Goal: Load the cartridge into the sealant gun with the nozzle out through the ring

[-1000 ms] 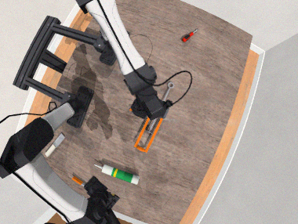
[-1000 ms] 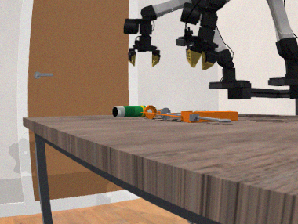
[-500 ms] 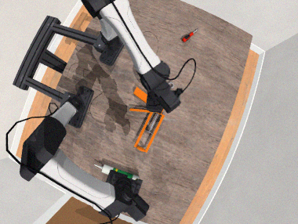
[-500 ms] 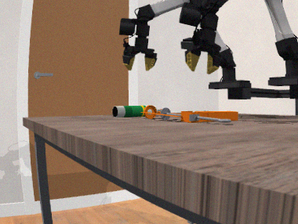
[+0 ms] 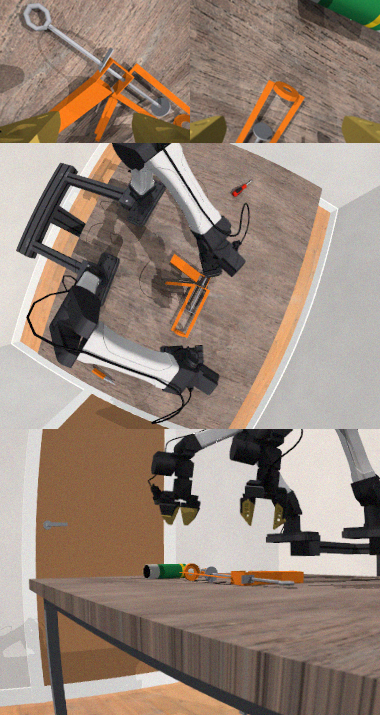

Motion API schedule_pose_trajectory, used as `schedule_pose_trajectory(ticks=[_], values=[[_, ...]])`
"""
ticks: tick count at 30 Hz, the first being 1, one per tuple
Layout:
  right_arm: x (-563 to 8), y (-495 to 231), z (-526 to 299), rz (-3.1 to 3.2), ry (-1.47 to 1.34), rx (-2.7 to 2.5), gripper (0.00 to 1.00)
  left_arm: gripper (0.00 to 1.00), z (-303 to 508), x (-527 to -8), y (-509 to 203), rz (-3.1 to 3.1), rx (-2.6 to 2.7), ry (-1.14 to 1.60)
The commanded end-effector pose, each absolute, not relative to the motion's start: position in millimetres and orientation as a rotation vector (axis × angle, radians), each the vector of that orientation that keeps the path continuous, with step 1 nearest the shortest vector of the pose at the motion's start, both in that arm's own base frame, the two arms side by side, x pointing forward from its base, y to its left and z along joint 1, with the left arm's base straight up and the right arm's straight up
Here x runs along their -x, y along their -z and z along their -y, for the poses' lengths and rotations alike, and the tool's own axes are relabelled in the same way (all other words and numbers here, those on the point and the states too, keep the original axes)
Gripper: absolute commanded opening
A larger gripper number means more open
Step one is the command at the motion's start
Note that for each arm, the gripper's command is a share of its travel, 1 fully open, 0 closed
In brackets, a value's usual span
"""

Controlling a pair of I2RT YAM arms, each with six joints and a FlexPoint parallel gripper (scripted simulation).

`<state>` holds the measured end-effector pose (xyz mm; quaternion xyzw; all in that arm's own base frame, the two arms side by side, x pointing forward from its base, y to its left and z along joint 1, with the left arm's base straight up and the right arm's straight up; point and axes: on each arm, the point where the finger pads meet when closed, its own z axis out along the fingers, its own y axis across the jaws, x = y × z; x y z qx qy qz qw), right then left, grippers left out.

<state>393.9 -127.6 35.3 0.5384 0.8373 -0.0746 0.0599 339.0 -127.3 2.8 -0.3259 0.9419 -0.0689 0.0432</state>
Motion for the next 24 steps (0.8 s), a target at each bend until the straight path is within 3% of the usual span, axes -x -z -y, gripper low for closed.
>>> schedule_pose_trajectory(ticks=[1, 24], values=[[-405, -22, 119, -2.611, 0.202, -1.543, 0.91, 0.62, 124, -344, -1, -2.855, 1.11, 0.193], [-434, 25, -26, -2.983, 0.078, -0.785, 0.91, 0.62, 48, -360, 27, -2.559, 1.755, 0.076]])
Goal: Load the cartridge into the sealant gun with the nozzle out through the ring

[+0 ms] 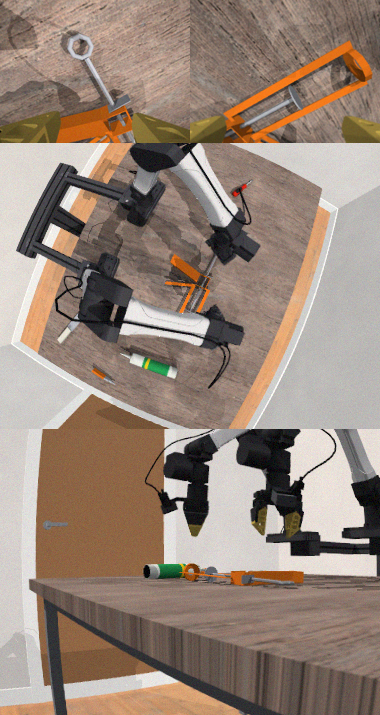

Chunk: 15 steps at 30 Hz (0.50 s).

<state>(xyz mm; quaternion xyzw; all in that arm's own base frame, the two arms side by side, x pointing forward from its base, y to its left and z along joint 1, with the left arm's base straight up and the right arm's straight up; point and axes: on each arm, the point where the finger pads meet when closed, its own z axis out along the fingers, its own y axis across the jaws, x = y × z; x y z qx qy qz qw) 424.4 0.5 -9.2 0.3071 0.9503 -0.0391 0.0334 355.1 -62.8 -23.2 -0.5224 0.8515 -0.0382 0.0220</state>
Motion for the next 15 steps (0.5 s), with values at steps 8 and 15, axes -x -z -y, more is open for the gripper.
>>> schedule_pose_trajectory(ticks=[8, 15], values=[[-427, 44, -84, -3.077, 0.035, -0.469, 0.91, 0.62, 17, -361, 39, -2.398, 1.993, 0.029], [-419, 54, -118, -3.113, 0.012, -0.28, 0.91, 0.62, 1, -359, 46, -2.301, 2.118, 0.003]])
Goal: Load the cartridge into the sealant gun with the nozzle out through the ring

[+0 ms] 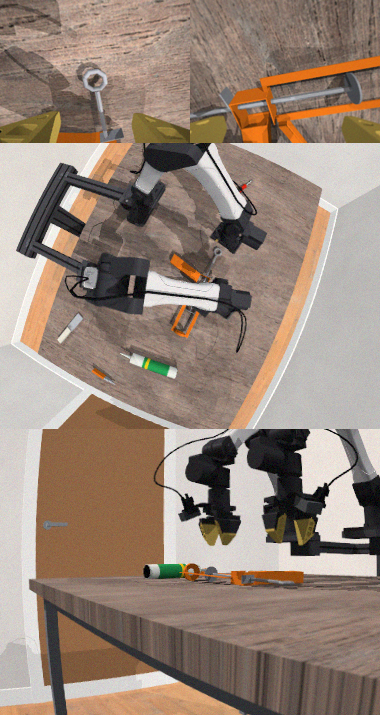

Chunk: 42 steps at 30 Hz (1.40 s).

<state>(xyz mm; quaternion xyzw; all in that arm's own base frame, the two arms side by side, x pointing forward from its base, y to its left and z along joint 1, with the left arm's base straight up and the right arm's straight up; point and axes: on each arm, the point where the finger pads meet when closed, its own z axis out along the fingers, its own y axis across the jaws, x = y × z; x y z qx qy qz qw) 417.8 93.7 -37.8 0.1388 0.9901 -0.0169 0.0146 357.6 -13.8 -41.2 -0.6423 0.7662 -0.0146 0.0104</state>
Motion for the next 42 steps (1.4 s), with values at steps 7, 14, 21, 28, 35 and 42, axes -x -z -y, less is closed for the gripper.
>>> schedule_pose_trajectory(ticks=[7, 14, 21, 28, 35, 42], values=[[-407, 68, -159, -3.142, -0.02, -0.033, 0.91, 0.62, -22, -359, 54, -2.154, 2.276, -0.025], [-403, 68, -146, -3.159, 0.046, -0.117, 0.91, 0.62, -14, -360, 49, -2.222, 2.216, 0.012], [-391, 71, -148, -3.178, 0.046, -0.127, 0.91, 0.62, -13, -358, 39, -2.228, 2.183, 0.035], [-406, 45, -147, -3.104, -0.009, -0.14, 0.91, 0.62, -13, -360, 41, -2.225, 2.177, 0.044], [-405, 46, -154, -3.107, 0.0, -0.084, 0.91, 0.62, -14, -365, 39, -2.183, 2.203, 0.061], [-400, 93, -142, -3.149, 0.032, -0.095, 0.91, 0.62, -13, -365, 39, -2.186, 2.2, 0.061]])
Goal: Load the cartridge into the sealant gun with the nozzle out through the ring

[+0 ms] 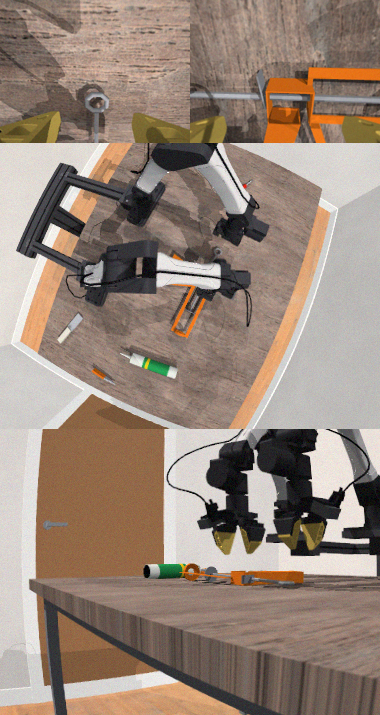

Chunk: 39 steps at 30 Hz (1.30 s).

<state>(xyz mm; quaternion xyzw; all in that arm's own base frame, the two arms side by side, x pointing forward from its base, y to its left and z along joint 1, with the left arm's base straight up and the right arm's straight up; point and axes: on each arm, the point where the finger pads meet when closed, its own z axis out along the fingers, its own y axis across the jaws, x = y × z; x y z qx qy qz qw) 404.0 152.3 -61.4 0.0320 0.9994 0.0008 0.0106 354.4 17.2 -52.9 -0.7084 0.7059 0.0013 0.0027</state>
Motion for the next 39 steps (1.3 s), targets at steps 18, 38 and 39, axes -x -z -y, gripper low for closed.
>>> schedule_pose_trajectory(ticks=[18, 38, 39], values=[[-397, 99, -143, -3.158, 0.021, -0.134, 0.91, 0.62, -13, -365, 39, -2.186, 2.2, 0.061], [-394, 126, -148, -3.169, 0.017, -0.123, 0.91, 0.62, -13, -365, 39, -2.186, 2.2, 0.061], [-399, 125, -150, -3.154, 0.014, -0.111, 0.91, 0.62, -13, -365, 39, -2.186, 2.2, 0.061]])
